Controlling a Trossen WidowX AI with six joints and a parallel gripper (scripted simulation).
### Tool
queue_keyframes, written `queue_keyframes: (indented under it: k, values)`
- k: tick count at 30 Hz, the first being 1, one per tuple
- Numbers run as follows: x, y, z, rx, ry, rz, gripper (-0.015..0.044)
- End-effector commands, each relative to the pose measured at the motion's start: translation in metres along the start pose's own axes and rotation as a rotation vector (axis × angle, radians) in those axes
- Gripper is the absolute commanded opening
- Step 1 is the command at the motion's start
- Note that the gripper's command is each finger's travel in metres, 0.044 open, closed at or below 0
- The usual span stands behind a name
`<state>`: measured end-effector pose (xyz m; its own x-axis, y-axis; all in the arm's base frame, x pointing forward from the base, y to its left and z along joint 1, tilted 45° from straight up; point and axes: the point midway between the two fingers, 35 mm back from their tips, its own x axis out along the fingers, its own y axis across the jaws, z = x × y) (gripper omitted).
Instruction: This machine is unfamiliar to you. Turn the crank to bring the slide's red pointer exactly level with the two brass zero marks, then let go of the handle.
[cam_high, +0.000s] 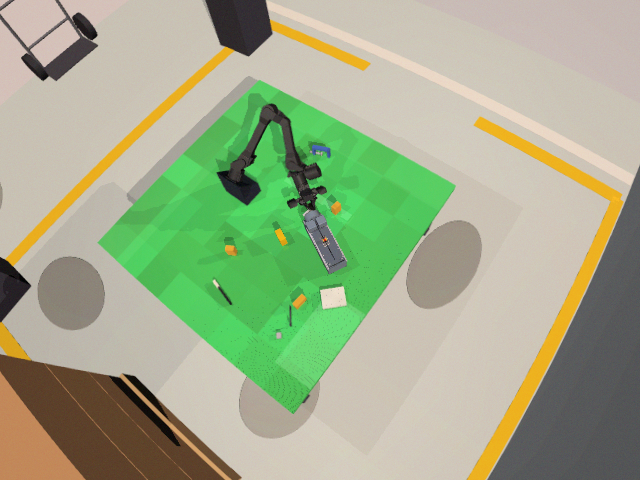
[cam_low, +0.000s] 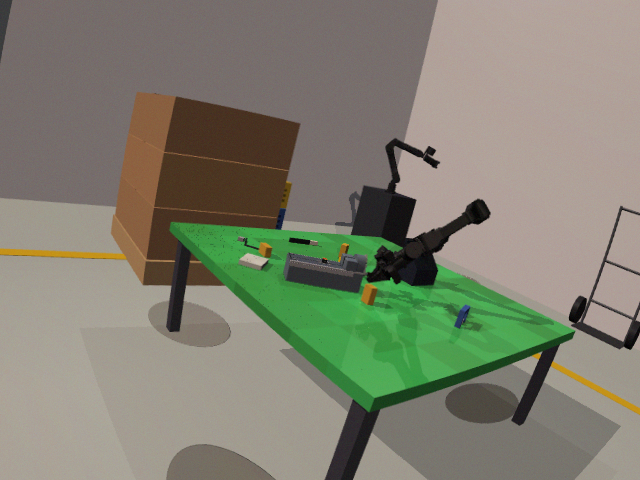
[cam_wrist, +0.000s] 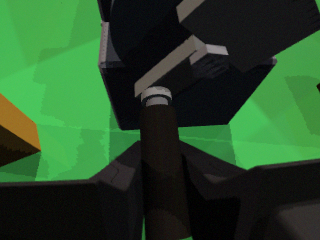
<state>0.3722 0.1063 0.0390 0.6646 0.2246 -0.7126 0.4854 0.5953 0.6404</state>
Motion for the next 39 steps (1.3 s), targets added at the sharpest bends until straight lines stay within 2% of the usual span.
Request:
queue_keyframes:
  k: [1,39]
  values:
    - [0.000,0.000,0.000,0.003,-0.002,-0.001,0.0000]
    - [0.007,-0.012,-0.006,0.003,-0.001,-0.002,0.0000]
